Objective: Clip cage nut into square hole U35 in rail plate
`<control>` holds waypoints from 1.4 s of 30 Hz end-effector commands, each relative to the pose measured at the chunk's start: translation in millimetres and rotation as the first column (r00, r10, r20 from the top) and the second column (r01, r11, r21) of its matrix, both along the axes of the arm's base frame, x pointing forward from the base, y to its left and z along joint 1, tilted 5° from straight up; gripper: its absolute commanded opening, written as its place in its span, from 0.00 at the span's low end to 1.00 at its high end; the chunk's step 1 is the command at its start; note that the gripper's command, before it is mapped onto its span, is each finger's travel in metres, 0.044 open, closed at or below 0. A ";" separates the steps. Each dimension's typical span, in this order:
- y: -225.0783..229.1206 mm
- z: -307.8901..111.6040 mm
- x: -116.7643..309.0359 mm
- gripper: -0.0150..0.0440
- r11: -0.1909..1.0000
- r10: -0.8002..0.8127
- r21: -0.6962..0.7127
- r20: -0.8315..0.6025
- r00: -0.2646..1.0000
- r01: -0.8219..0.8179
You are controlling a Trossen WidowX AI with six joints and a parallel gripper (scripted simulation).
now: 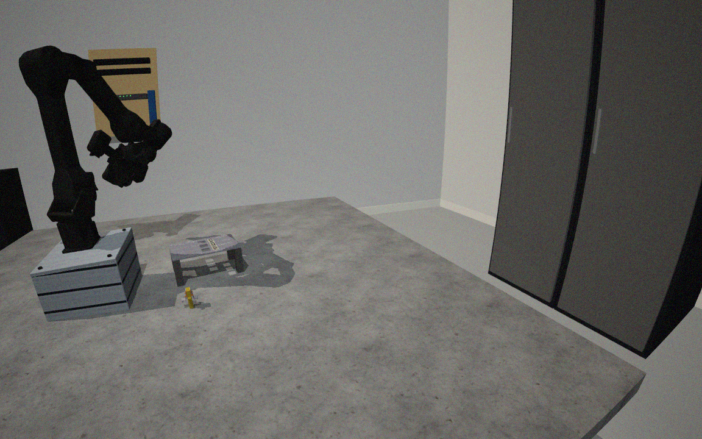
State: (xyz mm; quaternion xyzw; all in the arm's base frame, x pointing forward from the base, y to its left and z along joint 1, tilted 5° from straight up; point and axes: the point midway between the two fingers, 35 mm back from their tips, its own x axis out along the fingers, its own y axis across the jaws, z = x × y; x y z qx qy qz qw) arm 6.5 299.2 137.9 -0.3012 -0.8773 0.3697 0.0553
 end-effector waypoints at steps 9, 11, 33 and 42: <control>-3.8 -30.3 81.3 1.00 0.933 -0.228 0.358 0.538 0.812 0.025; -10.0 -38.2 103.0 1.00 0.913 -0.269 0.407 0.659 0.703 -0.032; -116.2 -90.4 233.4 1.00 0.818 -0.181 -0.002 0.948 -0.261 -0.576; -177.0 -105.5 261.4 1.00 0.632 -0.100 -0.352 0.847 -0.523 -0.691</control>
